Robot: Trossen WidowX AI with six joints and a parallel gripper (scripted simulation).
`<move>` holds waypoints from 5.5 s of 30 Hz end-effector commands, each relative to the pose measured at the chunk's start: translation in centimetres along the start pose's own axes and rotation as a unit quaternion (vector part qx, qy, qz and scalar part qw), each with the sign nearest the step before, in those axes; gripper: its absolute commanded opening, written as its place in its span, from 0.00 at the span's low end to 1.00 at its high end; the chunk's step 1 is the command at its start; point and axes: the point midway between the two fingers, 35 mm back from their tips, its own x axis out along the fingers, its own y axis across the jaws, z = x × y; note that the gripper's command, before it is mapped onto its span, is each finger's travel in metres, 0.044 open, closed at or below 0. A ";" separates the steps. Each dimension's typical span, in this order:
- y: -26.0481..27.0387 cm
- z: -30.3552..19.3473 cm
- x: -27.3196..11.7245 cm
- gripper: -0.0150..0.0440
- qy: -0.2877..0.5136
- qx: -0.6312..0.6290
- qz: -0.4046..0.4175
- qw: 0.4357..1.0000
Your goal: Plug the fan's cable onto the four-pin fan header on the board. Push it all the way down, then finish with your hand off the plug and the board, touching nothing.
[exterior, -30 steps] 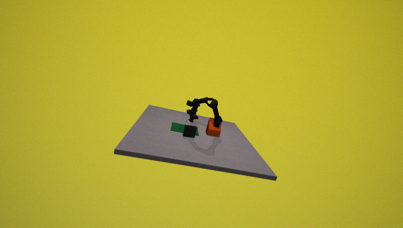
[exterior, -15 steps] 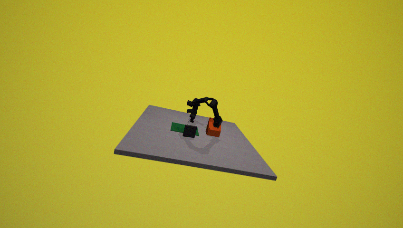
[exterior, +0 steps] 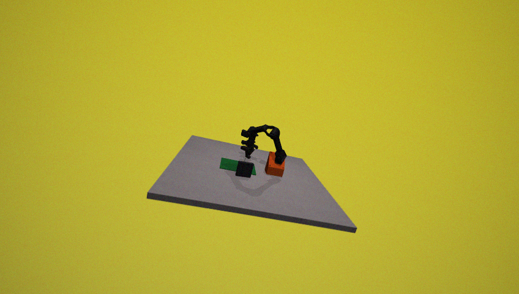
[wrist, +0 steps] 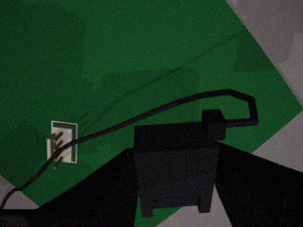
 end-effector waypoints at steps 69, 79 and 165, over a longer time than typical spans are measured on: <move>-3.2 -0.3 5.6 0.25 -0.232 0.048 -0.241 0.941; -3.1 -0.3 5.8 0.25 -0.288 0.046 -0.250 0.923; 0.3 -3.3 2.4 0.25 -0.626 0.057 -0.049 0.776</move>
